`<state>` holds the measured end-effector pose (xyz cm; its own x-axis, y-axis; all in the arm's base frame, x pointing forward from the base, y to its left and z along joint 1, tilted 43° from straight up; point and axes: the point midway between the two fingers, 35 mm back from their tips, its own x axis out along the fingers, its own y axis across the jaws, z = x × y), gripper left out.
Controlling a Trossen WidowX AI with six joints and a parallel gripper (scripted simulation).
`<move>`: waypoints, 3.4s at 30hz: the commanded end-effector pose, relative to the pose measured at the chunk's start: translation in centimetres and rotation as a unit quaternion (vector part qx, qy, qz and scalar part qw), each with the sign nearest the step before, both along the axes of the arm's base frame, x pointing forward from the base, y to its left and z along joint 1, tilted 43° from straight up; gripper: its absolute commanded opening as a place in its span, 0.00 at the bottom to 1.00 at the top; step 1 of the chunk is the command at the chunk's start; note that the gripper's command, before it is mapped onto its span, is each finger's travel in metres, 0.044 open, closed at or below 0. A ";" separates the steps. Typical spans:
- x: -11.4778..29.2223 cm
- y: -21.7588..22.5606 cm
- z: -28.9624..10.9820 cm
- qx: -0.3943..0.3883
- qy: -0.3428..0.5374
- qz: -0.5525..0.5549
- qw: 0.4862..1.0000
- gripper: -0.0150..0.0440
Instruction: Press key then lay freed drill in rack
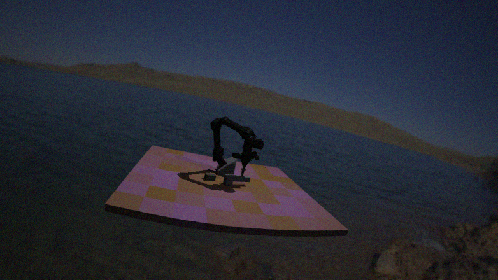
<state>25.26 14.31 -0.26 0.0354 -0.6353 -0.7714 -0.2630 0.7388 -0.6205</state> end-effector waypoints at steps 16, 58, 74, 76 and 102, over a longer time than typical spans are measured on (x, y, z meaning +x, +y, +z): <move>-0.7 -1.9 -1.7 -0.019 0.021 -0.008 1.000 0.25; 3.8 -7.6 4.8 -0.013 0.320 0.363 0.875 1.00; 4.2 -15.6 6.1 -0.027 0.477 0.529 0.702 1.00; 4.2 -15.6 6.1 -0.027 0.477 0.529 0.702 1.00; 4.2 -16.0 5.4 -0.027 0.477 0.529 0.702 1.00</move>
